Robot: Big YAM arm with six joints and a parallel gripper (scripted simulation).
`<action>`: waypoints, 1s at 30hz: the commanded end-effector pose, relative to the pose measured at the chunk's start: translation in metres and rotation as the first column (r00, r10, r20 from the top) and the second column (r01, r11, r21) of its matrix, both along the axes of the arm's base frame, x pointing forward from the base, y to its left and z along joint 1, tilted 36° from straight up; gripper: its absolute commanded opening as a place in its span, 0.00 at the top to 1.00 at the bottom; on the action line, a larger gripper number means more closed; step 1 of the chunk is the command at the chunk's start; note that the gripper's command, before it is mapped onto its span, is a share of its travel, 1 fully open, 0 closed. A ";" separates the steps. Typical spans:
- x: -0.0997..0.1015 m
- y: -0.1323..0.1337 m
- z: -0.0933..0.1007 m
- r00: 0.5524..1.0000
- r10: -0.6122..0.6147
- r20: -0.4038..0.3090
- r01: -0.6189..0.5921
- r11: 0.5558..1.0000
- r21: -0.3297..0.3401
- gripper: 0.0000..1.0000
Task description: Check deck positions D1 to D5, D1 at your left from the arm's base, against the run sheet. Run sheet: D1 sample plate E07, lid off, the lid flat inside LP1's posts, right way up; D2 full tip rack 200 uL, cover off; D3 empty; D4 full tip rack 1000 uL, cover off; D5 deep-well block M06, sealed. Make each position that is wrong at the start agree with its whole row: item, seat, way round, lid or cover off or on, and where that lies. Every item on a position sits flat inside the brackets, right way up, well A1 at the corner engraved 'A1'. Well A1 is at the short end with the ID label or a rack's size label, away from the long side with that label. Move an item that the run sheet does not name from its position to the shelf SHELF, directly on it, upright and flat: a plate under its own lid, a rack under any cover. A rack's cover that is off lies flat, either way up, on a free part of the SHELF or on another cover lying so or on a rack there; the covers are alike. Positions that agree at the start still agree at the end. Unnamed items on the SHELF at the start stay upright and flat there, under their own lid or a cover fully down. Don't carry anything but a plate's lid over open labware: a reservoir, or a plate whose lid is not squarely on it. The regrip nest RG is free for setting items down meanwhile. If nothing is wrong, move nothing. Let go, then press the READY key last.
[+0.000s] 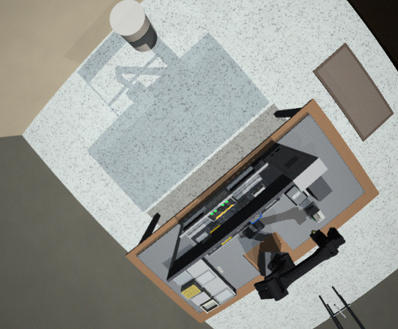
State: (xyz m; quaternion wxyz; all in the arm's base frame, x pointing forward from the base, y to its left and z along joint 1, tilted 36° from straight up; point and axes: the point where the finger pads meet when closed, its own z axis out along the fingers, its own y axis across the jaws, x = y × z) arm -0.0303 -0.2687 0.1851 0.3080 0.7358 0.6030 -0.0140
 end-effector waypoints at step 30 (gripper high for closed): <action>0.018 -0.024 -0.038 1.000 -0.005 0.006 0.005 1.000 0.001 1.00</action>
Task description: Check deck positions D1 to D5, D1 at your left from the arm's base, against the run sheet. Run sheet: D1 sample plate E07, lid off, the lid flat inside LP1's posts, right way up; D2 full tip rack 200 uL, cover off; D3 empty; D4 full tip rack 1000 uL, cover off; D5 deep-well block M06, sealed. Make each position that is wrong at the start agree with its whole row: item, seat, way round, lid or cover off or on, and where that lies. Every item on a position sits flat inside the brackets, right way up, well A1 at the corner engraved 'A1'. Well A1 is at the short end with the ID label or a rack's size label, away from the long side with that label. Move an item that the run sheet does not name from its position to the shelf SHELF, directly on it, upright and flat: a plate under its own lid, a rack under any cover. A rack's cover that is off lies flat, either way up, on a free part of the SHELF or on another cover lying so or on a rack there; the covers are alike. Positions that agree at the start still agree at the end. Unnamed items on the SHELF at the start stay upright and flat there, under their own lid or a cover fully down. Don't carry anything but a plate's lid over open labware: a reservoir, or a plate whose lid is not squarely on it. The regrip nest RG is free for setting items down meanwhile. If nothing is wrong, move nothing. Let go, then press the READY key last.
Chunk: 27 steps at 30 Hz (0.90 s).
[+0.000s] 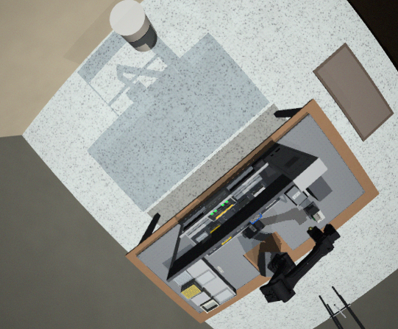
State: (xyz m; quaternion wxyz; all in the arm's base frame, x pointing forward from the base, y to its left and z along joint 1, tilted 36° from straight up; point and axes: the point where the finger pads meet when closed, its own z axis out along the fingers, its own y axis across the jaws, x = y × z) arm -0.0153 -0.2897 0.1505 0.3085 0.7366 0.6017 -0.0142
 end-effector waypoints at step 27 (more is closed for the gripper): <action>0.019 -0.022 -0.038 1.000 -0.002 0.006 0.002 1.000 0.002 1.00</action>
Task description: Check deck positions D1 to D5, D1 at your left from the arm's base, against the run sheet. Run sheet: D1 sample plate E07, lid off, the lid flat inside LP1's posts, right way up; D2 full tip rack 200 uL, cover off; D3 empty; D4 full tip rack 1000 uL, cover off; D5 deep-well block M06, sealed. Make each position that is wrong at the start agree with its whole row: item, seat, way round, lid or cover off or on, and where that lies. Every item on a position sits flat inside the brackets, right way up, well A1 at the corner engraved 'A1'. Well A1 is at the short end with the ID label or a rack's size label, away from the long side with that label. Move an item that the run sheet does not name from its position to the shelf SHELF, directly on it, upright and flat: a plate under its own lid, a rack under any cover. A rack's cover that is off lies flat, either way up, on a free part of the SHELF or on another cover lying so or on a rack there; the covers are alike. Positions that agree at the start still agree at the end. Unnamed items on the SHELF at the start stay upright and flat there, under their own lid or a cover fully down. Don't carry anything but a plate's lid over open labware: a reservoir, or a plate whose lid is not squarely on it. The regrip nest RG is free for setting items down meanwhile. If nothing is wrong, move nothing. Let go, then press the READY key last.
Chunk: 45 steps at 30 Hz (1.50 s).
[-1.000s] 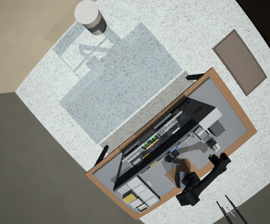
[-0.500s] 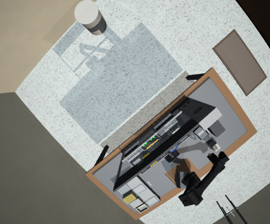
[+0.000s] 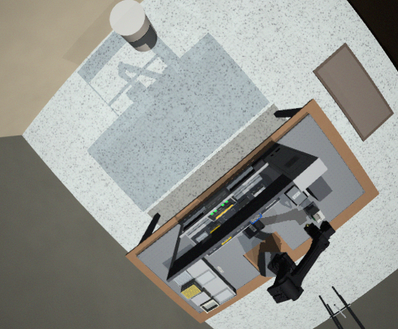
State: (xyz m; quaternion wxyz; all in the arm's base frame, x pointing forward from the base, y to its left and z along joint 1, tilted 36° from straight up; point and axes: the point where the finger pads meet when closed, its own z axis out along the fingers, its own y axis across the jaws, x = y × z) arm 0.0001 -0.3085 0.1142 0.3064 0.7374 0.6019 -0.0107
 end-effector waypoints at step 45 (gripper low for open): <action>-0.013 -0.054 0.018 1.000 -0.014 -0.007 0.013 0.999 -0.035 1.00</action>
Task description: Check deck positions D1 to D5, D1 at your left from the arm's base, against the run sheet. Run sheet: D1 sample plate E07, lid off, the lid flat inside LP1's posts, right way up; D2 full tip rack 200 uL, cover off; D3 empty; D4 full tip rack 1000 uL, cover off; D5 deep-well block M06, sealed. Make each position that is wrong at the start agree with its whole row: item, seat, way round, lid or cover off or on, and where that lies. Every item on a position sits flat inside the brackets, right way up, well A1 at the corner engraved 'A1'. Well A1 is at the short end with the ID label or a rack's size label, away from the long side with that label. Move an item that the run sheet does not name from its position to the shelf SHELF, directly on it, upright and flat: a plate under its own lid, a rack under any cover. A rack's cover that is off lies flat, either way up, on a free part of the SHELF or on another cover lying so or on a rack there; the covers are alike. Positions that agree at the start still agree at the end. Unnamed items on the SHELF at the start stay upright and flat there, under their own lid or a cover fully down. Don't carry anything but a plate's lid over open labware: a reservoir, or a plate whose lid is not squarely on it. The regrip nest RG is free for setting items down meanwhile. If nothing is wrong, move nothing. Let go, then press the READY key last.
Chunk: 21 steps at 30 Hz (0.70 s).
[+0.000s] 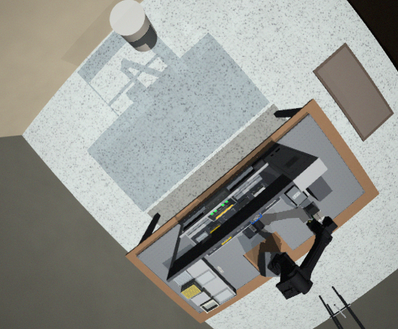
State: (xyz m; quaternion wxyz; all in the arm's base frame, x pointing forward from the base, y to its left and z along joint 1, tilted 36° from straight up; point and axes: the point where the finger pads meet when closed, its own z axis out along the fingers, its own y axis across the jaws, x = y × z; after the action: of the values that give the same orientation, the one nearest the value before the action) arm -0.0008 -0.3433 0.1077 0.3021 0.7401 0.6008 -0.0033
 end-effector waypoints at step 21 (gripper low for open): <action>-0.013 -0.022 0.030 1.000 -0.016 -0.017 0.015 0.997 -0.069 1.00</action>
State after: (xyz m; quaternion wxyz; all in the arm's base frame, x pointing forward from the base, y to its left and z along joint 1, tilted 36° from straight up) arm -0.0026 -0.3490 0.1140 0.3061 0.7383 0.6009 -0.0085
